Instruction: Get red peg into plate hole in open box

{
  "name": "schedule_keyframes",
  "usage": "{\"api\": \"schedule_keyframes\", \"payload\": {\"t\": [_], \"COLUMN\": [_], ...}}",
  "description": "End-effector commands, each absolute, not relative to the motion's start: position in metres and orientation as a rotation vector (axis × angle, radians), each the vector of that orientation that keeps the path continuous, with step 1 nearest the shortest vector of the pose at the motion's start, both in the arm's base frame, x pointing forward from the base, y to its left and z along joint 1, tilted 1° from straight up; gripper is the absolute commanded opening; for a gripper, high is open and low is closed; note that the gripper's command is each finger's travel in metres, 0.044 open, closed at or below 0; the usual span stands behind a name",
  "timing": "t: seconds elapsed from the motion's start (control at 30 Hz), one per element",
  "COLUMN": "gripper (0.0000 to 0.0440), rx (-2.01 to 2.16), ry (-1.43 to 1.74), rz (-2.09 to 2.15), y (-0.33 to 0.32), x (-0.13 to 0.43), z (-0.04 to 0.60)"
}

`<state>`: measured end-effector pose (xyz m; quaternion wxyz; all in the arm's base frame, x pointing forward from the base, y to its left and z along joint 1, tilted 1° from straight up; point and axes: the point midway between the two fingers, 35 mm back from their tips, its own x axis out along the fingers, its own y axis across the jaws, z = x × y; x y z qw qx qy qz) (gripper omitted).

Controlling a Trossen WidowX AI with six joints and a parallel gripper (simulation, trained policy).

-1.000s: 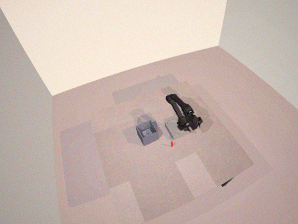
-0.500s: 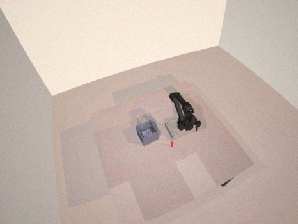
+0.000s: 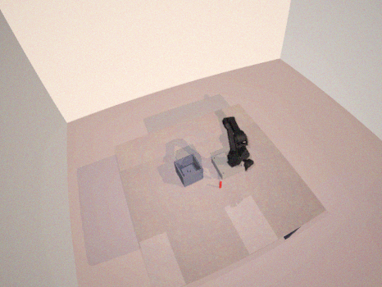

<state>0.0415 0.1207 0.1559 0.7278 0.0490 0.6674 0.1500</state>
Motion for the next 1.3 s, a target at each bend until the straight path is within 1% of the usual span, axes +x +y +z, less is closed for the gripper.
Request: {"api": "schedule_keyframes", "payload": {"t": [0.0, 0.73, 1.27], "gripper": [0.044, 0.044, 0.044], "rx": [0.178, 0.639, 0.785], "ry": [1.471, 1.419, 1.397], "rz": [0.22, -0.466, -0.808], "y": [0.119, 0.109, 0.102], "x": [0.05, 0.103, 0.13], "z": [0.16, 0.177, 0.161]}}
